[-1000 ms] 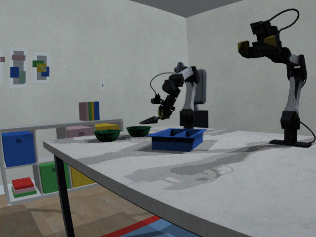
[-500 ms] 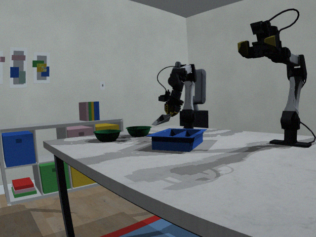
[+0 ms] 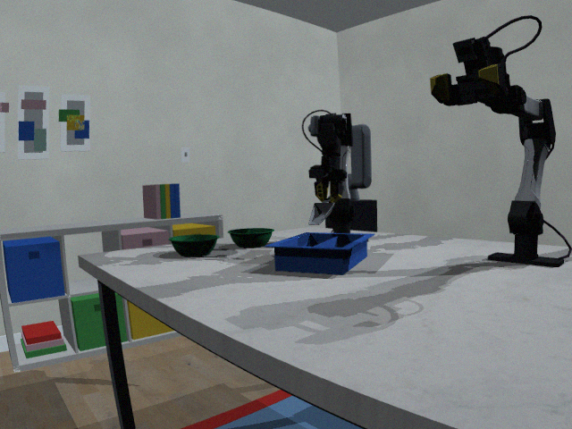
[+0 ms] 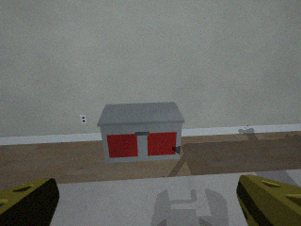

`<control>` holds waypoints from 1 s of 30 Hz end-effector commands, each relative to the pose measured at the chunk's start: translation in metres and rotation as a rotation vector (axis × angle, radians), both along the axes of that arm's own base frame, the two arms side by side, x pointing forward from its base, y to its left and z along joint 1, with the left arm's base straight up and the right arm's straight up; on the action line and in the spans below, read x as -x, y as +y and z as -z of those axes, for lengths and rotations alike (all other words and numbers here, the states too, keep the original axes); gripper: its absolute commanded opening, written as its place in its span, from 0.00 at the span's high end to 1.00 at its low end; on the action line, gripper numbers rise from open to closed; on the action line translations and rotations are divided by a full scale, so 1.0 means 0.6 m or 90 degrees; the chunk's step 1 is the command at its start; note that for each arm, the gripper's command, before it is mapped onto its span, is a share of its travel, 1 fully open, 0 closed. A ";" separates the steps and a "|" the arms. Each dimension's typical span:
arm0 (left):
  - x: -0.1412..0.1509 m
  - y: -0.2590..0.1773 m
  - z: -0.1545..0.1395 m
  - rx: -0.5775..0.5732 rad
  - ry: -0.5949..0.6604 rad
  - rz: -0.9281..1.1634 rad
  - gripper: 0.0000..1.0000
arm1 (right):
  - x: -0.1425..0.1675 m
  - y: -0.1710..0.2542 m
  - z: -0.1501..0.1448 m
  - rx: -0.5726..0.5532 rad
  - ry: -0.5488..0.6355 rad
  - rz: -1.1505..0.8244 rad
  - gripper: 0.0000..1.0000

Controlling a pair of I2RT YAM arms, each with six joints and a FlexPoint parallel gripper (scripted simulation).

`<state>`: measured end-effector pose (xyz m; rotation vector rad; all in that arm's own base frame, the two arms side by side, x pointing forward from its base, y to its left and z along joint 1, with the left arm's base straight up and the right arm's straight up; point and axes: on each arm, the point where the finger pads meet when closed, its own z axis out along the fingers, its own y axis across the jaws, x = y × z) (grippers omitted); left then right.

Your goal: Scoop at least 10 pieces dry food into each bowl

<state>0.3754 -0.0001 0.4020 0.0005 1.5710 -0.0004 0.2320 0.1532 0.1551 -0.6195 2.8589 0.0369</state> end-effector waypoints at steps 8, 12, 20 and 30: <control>0.003 0.000 -0.012 0.001 -0.012 0.000 0.00 | -0.013 0.006 -0.025 -0.021 -0.038 0.005 1.00; 0.003 0.000 -0.012 0.001 -0.012 0.000 0.00 | -0.014 0.008 -0.003 -0.004 0.014 -0.011 1.00; 0.003 0.000 -0.012 0.001 -0.012 0.000 0.00 | -0.022 0.007 0.003 0.003 0.028 -0.006 1.00; 0.003 0.000 -0.012 0.001 -0.012 0.000 0.00 | -0.029 0.006 0.029 0.031 0.089 -0.013 1.00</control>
